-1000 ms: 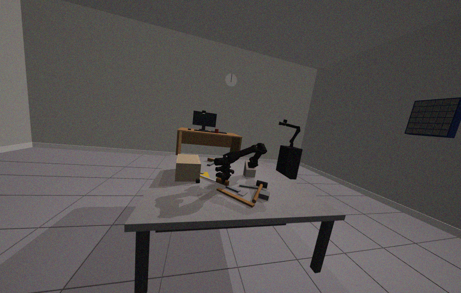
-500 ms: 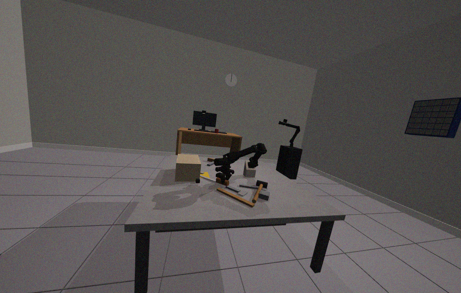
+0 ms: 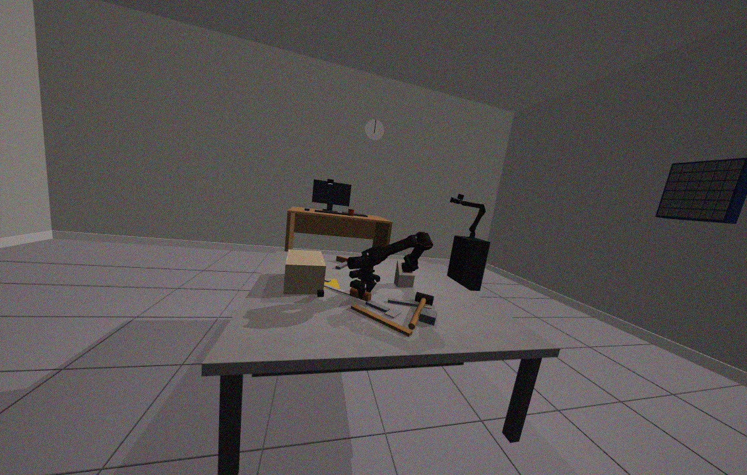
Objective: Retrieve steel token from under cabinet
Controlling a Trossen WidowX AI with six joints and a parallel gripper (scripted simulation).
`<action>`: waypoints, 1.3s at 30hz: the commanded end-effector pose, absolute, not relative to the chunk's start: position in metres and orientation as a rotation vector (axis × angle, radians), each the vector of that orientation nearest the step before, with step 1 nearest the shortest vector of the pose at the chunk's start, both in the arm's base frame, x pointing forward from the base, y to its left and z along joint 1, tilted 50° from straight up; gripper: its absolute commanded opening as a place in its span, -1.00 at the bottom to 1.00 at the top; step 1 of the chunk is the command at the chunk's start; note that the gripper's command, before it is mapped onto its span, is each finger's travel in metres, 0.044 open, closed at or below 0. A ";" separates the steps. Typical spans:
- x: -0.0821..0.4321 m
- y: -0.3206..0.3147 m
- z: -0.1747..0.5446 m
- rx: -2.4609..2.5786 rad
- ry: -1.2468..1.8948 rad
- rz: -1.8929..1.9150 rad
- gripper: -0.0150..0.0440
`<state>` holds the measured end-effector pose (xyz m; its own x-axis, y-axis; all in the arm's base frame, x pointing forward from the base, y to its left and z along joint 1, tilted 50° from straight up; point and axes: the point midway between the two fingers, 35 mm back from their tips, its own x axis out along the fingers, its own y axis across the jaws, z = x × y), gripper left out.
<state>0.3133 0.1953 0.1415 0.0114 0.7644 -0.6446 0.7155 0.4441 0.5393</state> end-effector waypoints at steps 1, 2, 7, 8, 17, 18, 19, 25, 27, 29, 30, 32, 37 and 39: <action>0.313 0.195 0.142 1.286 1.716 0.063 0.33; 0.313 0.195 0.142 1.286 1.716 0.063 0.25; 0.313 0.195 0.142 1.286 1.716 0.063 0.07; 0.313 0.195 0.142 1.286 1.716 0.063 0.04; 0.313 0.195 0.142 1.286 1.716 0.063 -0.29; 0.313 0.195 0.142 1.286 1.716 0.063 -0.38; 0.313 0.195 0.142 1.286 1.716 0.063 -0.47; 0.310 0.198 0.144 1.283 1.713 0.065 -0.49; 0.308 0.200 0.146 1.282 1.712 0.067 -0.49; 0.306 0.202 0.147 1.281 1.710 0.069 -0.49; 0.304 0.203 0.148 1.280 1.709 0.070 -0.49; 0.302 0.204 0.149 1.279 1.708 0.071 -0.49; 0.301 0.205 0.150 1.269 1.704 0.083 -0.49; 0.301 0.205 0.150 1.262 1.702 0.091 -0.49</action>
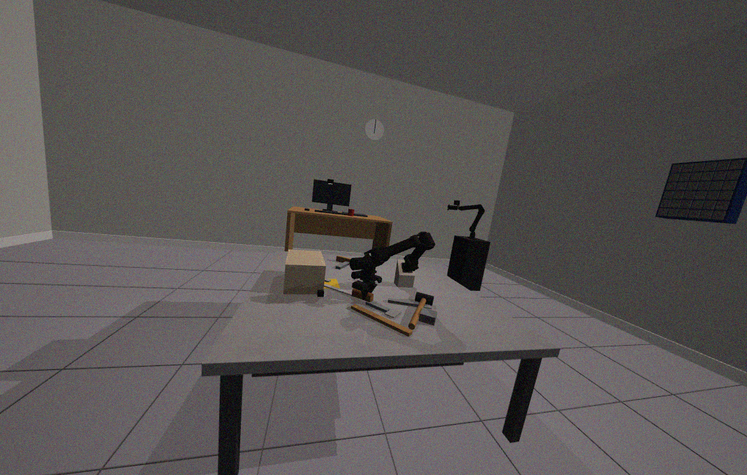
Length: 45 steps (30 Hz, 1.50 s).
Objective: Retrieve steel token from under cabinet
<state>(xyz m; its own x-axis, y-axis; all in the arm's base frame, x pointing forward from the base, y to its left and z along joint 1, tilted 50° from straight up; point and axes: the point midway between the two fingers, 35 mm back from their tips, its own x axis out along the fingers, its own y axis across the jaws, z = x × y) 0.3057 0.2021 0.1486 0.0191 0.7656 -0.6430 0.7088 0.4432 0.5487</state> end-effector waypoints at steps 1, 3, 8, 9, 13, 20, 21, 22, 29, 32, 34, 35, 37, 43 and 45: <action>0.302 0.204 0.150 1.267 1.703 0.087 -0.49; 0.305 0.203 0.149 1.284 1.705 0.072 -0.49; 0.302 0.205 0.151 1.283 1.705 0.072 -0.49; 0.300 0.206 0.152 1.283 1.705 0.072 -0.49; 0.296 0.210 0.156 1.282 1.705 0.072 -0.49; 0.288 0.215 0.162 1.281 1.705 0.073 -0.49; 0.287 0.216 0.163 1.281 1.705 0.073 -0.49; 0.285 0.217 0.164 1.280 1.705 0.074 -0.49; 0.277 0.222 0.170 1.280 1.705 0.074 -0.49; 0.273 0.225 0.173 1.280 1.705 0.075 -0.49; 0.271 0.226 0.175 1.280 1.705 0.075 -0.49; 0.269 0.227 0.176 1.280 1.705 0.075 -0.49; 0.267 0.228 0.178 1.280 1.705 0.075 -0.49; 0.262 0.230 0.181 1.281 1.705 0.075 -0.49; 0.262 0.233 0.179 1.281 1.705 0.075 -0.49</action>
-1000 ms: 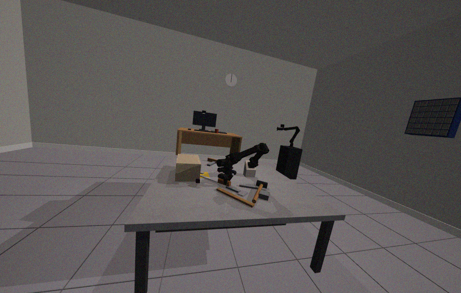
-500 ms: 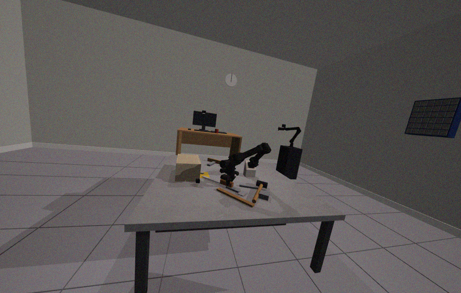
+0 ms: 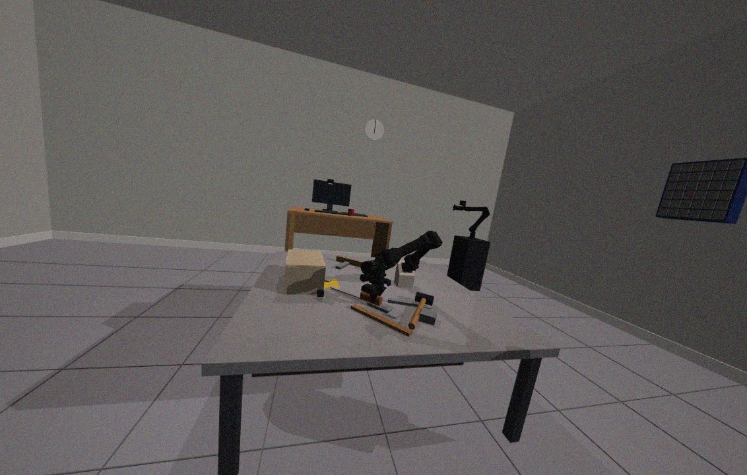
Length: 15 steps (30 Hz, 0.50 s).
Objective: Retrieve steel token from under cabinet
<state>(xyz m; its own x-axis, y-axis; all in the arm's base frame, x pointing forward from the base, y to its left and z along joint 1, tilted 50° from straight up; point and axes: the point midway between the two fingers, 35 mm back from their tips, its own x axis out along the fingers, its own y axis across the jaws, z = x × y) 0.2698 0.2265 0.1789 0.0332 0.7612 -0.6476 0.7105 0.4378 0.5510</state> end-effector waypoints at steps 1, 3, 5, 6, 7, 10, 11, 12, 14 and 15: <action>0.262 0.235 0.178 1.281 1.705 0.076 -0.49; 0.262 0.239 0.174 1.282 1.705 0.075 -0.49; 0.262 0.239 0.173 1.283 1.706 0.074 -0.49; 0.262 0.239 0.173 1.284 1.706 0.073 -0.49; 0.262 0.239 0.173 1.284 1.706 0.072 -0.49; 0.262 0.239 0.172 1.285 1.706 0.071 -0.49; 0.262 0.239 0.172 1.285 1.706 0.071 -0.49; 0.262 0.239 0.172 1.285 1.706 0.071 -0.49; 0.262 0.239 0.172 1.286 1.706 0.071 -0.49; 0.262 0.239 0.172 1.286 1.706 0.071 -0.49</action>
